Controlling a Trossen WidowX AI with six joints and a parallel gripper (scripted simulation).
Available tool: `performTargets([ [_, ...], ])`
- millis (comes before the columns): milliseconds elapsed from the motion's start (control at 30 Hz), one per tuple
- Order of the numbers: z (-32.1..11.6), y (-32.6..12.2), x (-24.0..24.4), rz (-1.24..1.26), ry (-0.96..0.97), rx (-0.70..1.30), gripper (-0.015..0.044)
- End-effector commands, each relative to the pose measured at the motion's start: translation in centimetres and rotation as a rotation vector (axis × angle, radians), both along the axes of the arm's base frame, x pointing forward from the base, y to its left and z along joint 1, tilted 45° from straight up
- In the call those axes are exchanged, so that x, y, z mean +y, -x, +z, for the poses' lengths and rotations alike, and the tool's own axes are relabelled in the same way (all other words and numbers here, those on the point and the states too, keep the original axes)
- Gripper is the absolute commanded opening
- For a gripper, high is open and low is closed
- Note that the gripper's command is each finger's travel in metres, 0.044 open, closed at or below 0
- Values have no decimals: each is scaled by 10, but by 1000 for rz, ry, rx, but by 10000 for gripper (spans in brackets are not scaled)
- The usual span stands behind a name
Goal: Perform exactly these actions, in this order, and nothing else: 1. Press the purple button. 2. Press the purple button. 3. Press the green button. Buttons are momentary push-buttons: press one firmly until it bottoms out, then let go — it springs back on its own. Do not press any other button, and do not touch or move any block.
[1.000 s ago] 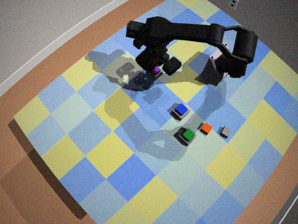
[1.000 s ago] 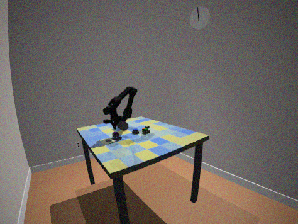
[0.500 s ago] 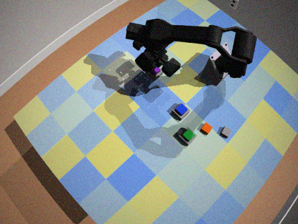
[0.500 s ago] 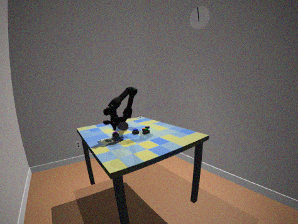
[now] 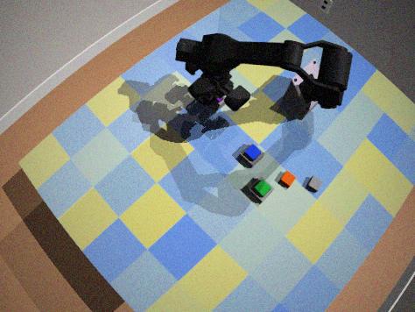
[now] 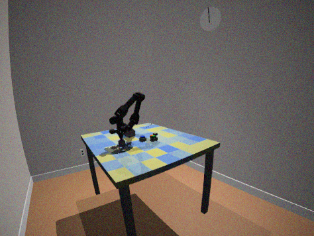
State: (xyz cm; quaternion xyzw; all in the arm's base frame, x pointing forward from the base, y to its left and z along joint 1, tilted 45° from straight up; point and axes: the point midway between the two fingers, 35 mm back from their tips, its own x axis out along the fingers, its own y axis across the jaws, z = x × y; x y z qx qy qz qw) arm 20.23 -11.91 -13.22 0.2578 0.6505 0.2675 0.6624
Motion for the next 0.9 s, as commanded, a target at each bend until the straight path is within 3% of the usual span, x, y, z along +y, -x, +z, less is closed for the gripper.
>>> performTargets([
  [0,-2,1,4,-3,-8,7,20],
  [600,-2,1,4,-3,-8,7,20],
  [867,22,2,-19,-3,-7,7,20],
])
